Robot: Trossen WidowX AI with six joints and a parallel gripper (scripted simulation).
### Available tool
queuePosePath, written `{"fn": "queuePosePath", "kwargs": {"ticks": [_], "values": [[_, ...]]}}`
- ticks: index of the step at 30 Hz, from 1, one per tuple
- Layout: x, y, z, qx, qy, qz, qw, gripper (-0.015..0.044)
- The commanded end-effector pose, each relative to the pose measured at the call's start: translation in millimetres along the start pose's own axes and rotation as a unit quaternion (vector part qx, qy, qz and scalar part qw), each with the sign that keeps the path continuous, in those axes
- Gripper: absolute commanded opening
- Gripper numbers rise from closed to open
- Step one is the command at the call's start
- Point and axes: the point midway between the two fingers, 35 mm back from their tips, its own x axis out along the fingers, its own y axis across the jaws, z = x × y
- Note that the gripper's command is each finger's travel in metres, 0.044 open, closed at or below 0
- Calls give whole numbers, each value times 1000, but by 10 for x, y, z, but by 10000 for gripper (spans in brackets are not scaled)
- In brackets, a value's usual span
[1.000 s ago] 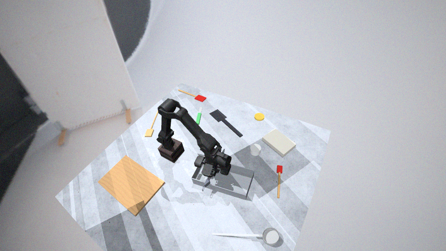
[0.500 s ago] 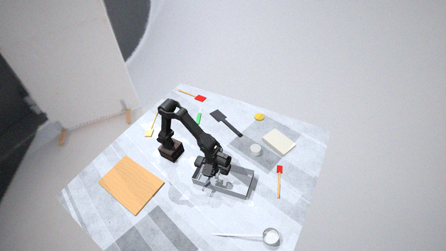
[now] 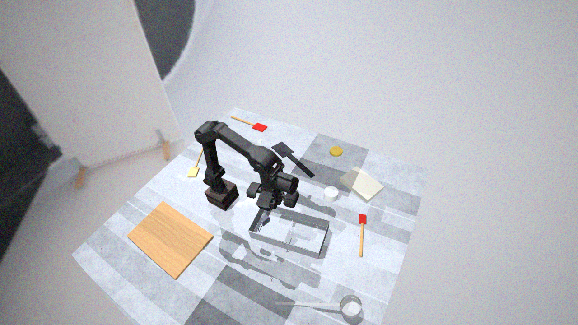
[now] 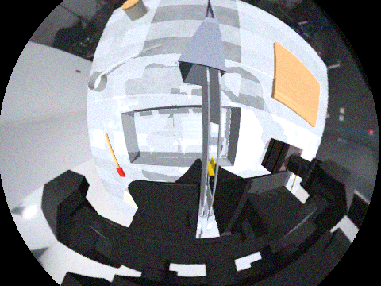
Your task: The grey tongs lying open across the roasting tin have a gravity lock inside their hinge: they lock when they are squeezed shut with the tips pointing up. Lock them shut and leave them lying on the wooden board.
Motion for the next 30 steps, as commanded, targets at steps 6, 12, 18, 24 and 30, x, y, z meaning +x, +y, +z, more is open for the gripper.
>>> {"fn": "queuePosePath", "kwargs": {"ticks": [6, 12, 18, 24, 30], "values": [[-15, -25, -2, 2, 0, -11, 1000, -150], [24, -89, 177, -26, 3, -14, 1000, -150], [13, -207, 499, -70, 3, -13, 997, -150], [2, -356, 804, -116, 2, -13, 993, -150], [-11, -535, 1092, -161, 1, -12, 987, -150]]}}
